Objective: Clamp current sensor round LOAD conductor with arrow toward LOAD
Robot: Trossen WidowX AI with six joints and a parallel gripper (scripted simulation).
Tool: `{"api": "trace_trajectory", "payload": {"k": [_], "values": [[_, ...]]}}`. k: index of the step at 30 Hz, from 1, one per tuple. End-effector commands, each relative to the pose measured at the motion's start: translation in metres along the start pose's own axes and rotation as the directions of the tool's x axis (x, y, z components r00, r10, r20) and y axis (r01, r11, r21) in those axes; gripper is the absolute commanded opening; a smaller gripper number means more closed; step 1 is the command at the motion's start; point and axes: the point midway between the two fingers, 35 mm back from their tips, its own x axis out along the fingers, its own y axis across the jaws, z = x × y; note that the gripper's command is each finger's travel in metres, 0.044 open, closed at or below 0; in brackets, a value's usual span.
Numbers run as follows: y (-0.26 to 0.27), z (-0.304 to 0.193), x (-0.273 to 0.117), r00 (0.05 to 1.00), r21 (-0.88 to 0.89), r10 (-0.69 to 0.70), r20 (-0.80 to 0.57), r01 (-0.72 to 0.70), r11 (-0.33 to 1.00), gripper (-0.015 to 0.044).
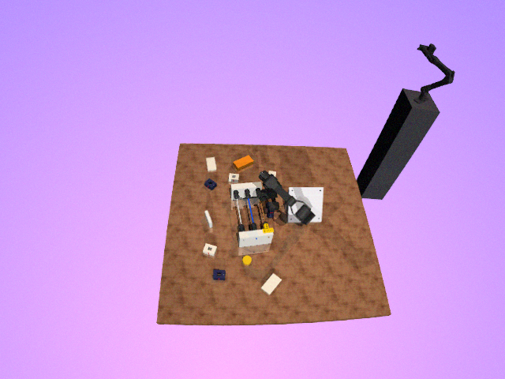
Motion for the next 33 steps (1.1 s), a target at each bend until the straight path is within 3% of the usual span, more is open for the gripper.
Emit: {"api": "trace_trajectory", "payload": {"k": [1, 22, 26, 33], "values": [[0.0, 0.0, 0.007, 1.0, 0.005, 0.006, 0.0, -0.006, 1.0, 0.044], [0.002, -0.002, 0.04, 1.0, 0.004, 0.008, 0.001, -0.008, 1.0, 0.044], [0.001, -0.001, 0.036, 1.0, 0.0, 0.003, 0.0, -0.003, 1.0, 0.0335], [0.001, -0.001, 0.036, 1.0, 0.0, 0.003, 0.0, -0.003, 1.0, 0.0288]]}}
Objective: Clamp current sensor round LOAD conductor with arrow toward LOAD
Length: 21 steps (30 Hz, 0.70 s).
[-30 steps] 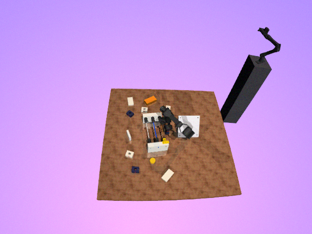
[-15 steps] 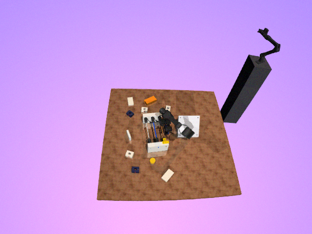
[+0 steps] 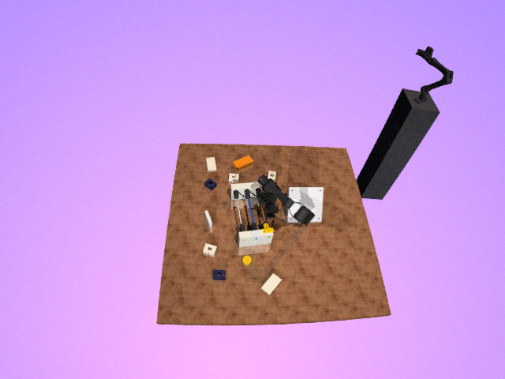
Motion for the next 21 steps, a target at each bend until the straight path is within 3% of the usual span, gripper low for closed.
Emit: {"api": "trace_trajectory", "payload": {"k": [1, 7, 16, 21], "values": [[0.0, 0.0, 0.0, 1.0, -0.001, 0.001, -0.001, -0.001, 1.0, 0.0282], [0.0, 0.0, 0.0, 1.0, -0.001, 0.001, -0.001, -0.001, 1.0, 0.0242], [-0.002, 0.003, -0.031, 1.0, 0.002, 0.0, -0.001, 0.0, 1.0, 0.0005], [-0.002, 0.002, -0.056, 1.0, 0.004, 0.001, -0.002, -0.001, 1.0, 0.0]]}}
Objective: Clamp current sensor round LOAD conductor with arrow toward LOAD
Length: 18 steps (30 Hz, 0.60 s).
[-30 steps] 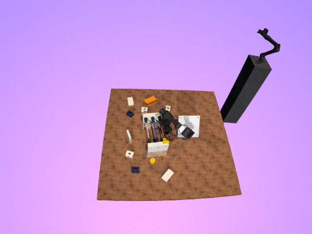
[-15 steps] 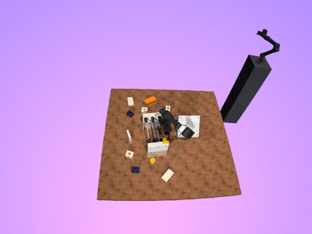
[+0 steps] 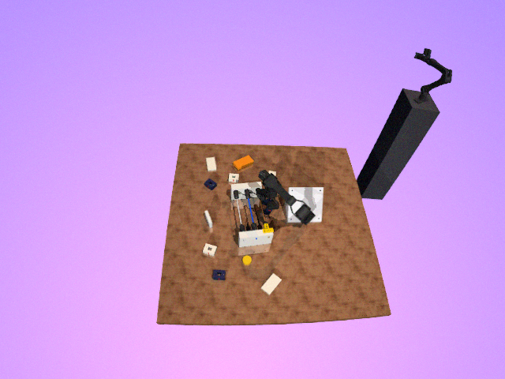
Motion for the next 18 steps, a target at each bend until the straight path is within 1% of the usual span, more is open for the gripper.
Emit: {"api": "trace_trajectory", "payload": {"k": [1, 6, 10, 13, 18], "values": [[-0.001, -0.001, -0.019, 1.0, -0.001, -0.003, -0.001, 0.003, 1.0, 0.0], [0.001, -0.003, -0.043, 1.0, 0.0, 0.0, -0.001, 0.0, 1.0, 0.0], [0.001, -0.004, -0.047, 1.0, 0.018, 0.001, 0.002, -0.001, 1.0, 0.0], [0.001, -0.004, -0.048, 1.0, 0.089, 0.002, 0.014, -0.004, 0.996, 0.0], [0.001, -0.004, -0.051, 0.999, 0.263, 0.006, 0.044, -0.017, 0.965, 0.0]]}}
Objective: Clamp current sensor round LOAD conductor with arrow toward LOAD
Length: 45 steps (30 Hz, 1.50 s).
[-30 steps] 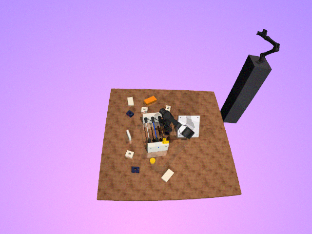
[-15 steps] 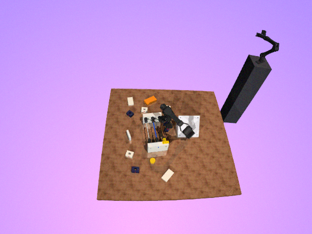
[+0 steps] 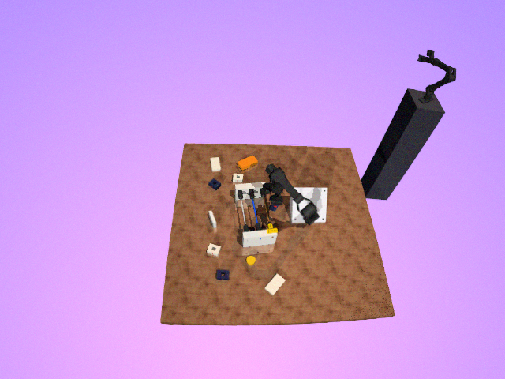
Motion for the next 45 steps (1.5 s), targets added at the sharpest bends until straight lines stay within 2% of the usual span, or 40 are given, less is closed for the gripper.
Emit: {"api": "trace_trajectory", "payload": {"k": [1, 12, 25, 40, 45], "values": [[0.001, 0.0, -0.004, 1.0, 0.124, 0.006, 0.027, -0.009, 0.992, 0.0], [0.001, 0.001, -0.012, 0.995, 0.495, 0.023, 0.093, -0.067, 0.866, 0.0], [0.0, 0.001, -0.022, 0.984, 0.822, 0.041, 0.171, -0.166, 0.545, 0.0], [0.006, 0.023, -0.019, 0.973, 0.941, 0.052, 0.226, -0.232, 0.249, 0.0], [0.006, 0.025, -0.017, 0.972, 0.944, 0.053, 0.229, -0.235, 0.233, 0.0]]}}
